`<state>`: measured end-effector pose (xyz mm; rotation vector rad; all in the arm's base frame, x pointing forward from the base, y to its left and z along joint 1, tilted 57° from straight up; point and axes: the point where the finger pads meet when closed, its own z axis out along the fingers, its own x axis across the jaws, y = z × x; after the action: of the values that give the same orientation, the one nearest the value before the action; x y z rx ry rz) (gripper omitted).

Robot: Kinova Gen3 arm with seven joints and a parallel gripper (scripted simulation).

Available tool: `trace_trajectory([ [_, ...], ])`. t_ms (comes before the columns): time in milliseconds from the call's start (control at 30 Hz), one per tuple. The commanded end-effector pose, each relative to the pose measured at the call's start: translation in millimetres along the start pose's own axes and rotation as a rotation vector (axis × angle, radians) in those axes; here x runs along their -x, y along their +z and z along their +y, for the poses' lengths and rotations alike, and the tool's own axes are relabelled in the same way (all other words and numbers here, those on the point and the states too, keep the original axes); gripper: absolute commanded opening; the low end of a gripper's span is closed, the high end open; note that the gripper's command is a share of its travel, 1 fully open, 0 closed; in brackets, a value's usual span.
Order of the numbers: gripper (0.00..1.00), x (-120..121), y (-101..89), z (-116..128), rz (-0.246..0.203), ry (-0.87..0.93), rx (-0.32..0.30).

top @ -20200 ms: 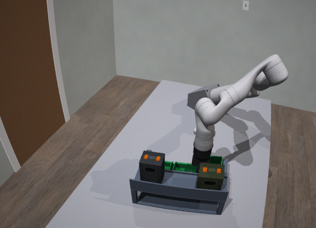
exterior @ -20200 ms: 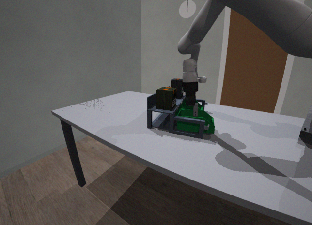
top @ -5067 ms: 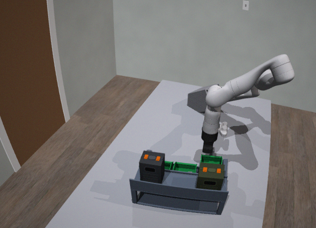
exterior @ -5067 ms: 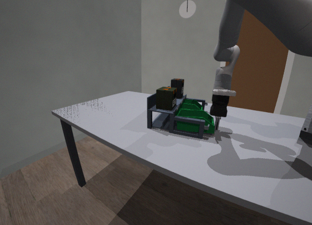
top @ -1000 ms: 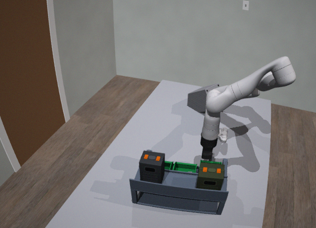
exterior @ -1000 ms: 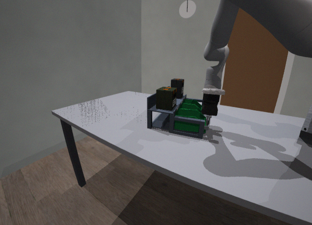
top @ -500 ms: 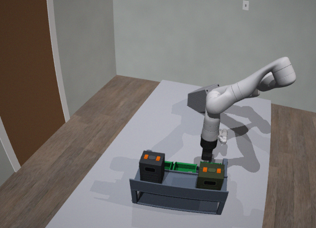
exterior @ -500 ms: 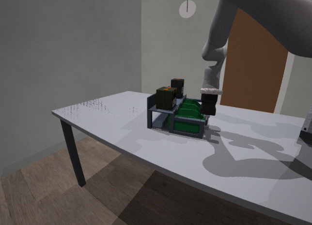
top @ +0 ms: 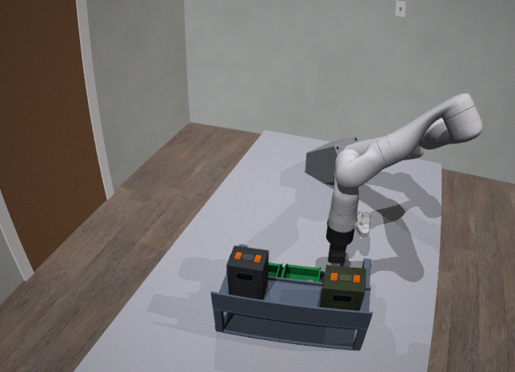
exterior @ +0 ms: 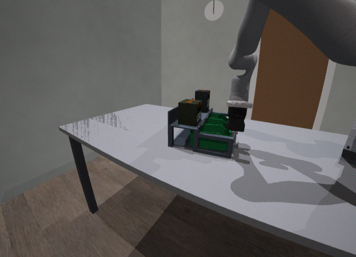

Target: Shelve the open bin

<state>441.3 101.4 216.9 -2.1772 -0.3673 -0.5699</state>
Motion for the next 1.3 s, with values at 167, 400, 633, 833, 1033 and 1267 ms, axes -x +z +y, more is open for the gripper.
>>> trace_trajectory([
  [167, 0.00, -2.8, -0.6, 0.5, 0.002, -0.001, 0.002],
  [400, 0.00, -4.7, -0.6, 0.5, 0.002, -0.001, 0.002],
  [633, 0.00, -5.8, -0.6, 0.5, 0.002, -0.001, 0.002],
  [833, 0.00, -6.1, -0.6, 0.5, 0.002, -0.001, 0.002],
  [1033, 0.00, -6.4, -0.6, 0.5, 0.002, -0.001, 0.002],
  [1267, 0.00, -6.5, -0.6, 0.5, 0.002, -0.001, 0.002],
])
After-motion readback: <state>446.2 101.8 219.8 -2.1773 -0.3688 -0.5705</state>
